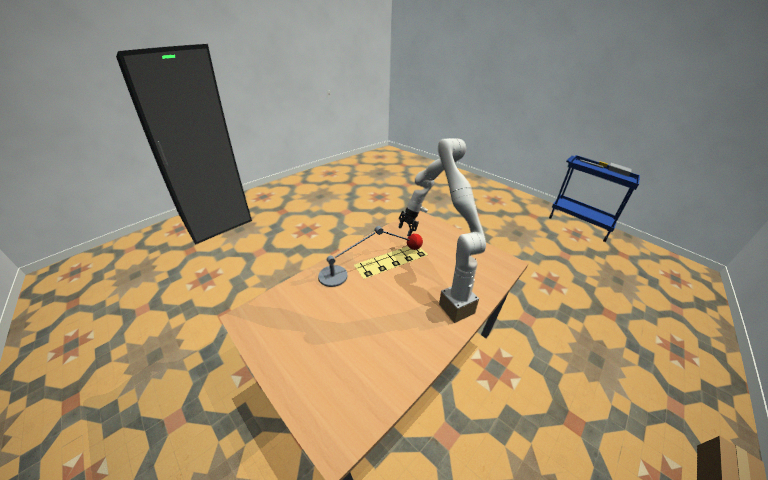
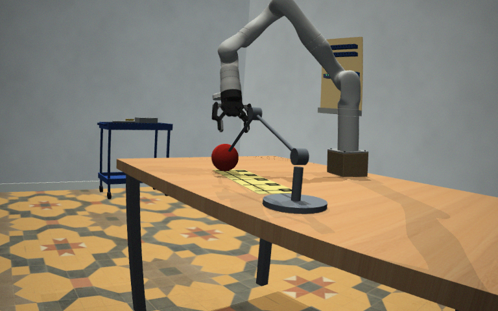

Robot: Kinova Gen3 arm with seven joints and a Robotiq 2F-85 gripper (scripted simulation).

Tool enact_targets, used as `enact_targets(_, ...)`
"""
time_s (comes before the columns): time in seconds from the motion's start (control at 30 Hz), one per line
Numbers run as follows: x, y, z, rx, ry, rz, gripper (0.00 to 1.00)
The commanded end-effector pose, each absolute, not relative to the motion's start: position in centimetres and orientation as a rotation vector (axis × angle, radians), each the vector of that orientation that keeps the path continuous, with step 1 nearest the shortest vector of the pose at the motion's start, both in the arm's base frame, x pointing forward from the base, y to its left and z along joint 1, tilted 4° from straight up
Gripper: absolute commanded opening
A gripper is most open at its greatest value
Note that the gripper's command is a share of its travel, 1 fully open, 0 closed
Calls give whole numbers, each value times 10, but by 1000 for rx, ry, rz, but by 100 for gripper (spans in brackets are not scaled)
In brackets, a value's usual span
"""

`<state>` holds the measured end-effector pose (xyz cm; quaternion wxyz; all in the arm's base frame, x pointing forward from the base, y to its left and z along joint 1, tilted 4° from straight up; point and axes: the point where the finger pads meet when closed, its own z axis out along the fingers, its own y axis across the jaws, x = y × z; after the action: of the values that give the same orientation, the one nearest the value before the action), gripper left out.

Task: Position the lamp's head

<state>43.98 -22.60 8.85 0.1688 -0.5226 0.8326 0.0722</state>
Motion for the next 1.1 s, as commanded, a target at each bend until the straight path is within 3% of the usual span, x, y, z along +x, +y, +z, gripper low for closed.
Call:
enact_targets(0.0, 440, -226, 89, -1486, 2366, 203, 100)
enact_targets(0.77, 440, -226, 89, -1486, 2366, 203, 100)
enact_targets(1.07, 432, -237, 126, -1486, 2366, 203, 100)
